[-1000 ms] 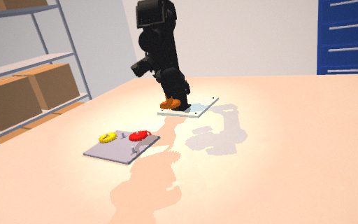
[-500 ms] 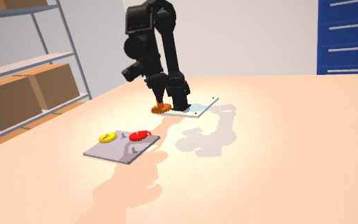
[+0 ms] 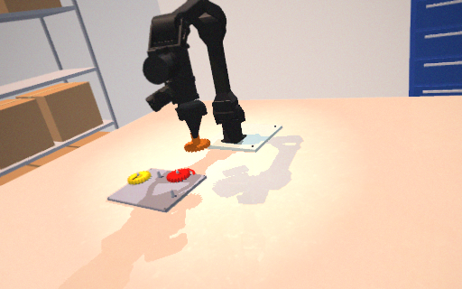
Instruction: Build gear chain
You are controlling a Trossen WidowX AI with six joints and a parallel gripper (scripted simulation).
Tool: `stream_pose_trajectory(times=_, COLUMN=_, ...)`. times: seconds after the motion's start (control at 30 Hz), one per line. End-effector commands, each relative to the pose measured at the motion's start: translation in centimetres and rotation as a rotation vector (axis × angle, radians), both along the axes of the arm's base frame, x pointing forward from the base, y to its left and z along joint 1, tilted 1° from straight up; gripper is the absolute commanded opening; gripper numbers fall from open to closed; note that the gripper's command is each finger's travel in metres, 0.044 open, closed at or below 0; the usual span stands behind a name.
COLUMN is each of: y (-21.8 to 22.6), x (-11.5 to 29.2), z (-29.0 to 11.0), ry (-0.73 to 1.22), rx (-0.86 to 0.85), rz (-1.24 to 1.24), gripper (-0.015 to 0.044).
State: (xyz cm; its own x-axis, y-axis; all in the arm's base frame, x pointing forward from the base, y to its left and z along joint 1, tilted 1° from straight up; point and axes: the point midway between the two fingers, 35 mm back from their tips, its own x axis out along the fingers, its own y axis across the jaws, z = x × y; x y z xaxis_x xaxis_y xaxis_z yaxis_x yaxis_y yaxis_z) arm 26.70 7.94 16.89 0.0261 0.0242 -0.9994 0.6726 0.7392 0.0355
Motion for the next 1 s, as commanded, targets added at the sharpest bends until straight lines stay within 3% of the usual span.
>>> stream_pose_trajectory(times=0.0, y=-0.7, x=0.2, z=-0.4, ry=0.003, rx=0.003, rz=0.005, gripper=0.0000)
stream_pose_trajectory(times=0.97, y=-6.6, x=1.6, z=-2.4, ry=0.002, rx=-0.005, rz=0.003, gripper=0.0000)
